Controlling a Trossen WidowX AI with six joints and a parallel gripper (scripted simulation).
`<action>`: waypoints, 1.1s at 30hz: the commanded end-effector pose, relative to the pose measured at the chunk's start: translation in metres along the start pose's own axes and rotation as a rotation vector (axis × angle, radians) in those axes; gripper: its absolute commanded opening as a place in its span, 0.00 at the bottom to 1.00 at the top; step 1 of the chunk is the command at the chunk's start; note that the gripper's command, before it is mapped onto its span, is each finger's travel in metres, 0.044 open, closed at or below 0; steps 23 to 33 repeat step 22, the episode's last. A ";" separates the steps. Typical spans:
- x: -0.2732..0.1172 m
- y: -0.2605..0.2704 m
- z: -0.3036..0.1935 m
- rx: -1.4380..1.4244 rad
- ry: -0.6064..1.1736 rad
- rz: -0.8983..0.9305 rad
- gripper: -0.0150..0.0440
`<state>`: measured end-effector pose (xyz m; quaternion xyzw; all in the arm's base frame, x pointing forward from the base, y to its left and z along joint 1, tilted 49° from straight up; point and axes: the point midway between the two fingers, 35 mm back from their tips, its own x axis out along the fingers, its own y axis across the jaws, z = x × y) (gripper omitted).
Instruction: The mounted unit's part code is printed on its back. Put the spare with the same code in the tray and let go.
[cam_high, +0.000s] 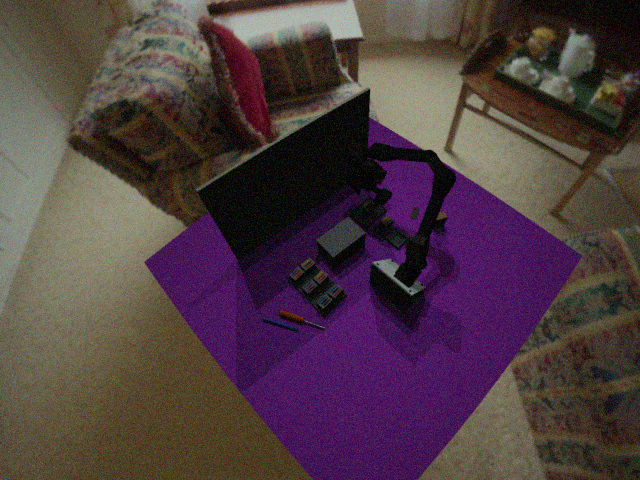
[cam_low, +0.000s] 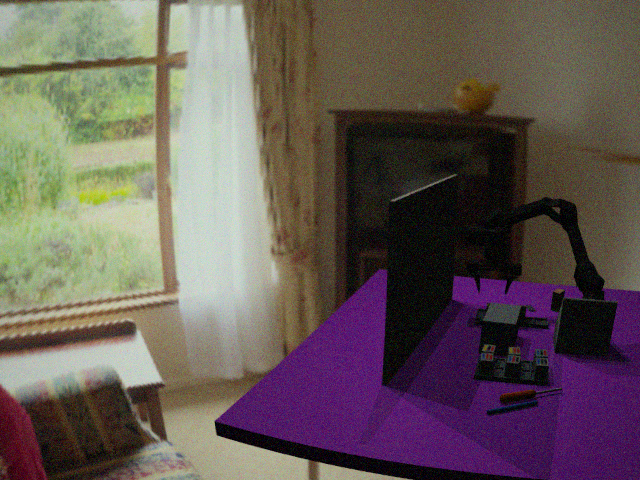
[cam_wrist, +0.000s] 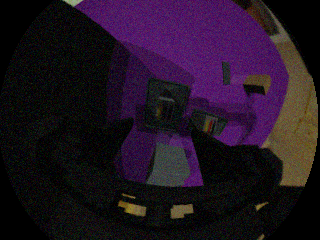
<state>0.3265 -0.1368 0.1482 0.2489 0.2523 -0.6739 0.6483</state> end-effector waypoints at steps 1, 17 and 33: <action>-0.041 -0.002 0.003 0.005 -0.011 0.012 1.00; -0.037 -0.001 0.000 -0.003 -0.006 0.018 1.00; -0.037 -0.001 0.000 -0.003 -0.006 0.018 1.00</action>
